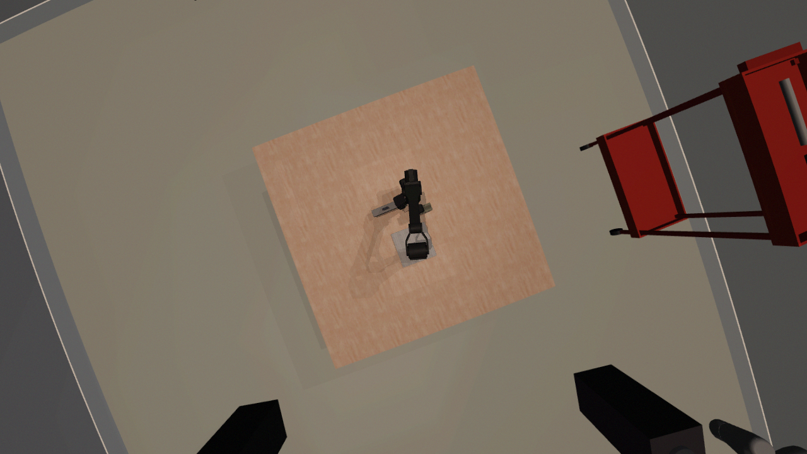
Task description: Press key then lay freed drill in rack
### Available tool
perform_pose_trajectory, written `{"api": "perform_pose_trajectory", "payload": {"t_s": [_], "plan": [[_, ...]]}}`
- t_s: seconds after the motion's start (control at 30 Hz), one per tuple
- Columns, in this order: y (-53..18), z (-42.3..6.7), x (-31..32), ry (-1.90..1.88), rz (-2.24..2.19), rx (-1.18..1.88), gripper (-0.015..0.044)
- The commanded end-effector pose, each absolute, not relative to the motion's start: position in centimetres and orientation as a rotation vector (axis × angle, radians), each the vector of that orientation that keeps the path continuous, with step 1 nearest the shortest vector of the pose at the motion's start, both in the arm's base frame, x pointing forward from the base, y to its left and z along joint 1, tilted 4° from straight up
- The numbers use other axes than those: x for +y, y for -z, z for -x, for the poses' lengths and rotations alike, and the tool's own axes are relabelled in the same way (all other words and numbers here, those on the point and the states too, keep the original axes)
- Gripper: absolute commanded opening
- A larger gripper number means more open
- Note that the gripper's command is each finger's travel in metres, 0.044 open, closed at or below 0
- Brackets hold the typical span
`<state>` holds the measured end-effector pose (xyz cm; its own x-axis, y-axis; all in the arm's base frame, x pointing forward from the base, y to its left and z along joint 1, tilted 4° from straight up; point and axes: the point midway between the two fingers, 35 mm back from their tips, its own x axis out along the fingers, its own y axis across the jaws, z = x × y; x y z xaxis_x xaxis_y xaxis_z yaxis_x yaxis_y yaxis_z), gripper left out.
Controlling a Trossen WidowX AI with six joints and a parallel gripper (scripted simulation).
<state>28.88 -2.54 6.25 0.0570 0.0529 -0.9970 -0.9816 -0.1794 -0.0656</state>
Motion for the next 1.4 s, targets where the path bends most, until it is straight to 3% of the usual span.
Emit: {"api": "perform_pose_trajectory", "payload": {"t_s": [0.0, 0.3, 0.8, 1.03, 1.37], "plan": [[-5.42, -28.66, -2.21, -1.324, 1.324, 1.041, 0.0440], [-4.59, -28.58, -1.92, -1.325, 1.324, 1.041, 0.0440], [-4.92, -28.74, -2.07, -1.321, 1.332, 1.038, 0.0046], [-4.92, -28.74, -2.07, -1.321, 1.332, 1.038, 0.0000], [-4.89, -28.80, -2.87, -1.324, 1.324, 1.042, 0.0000]]}}
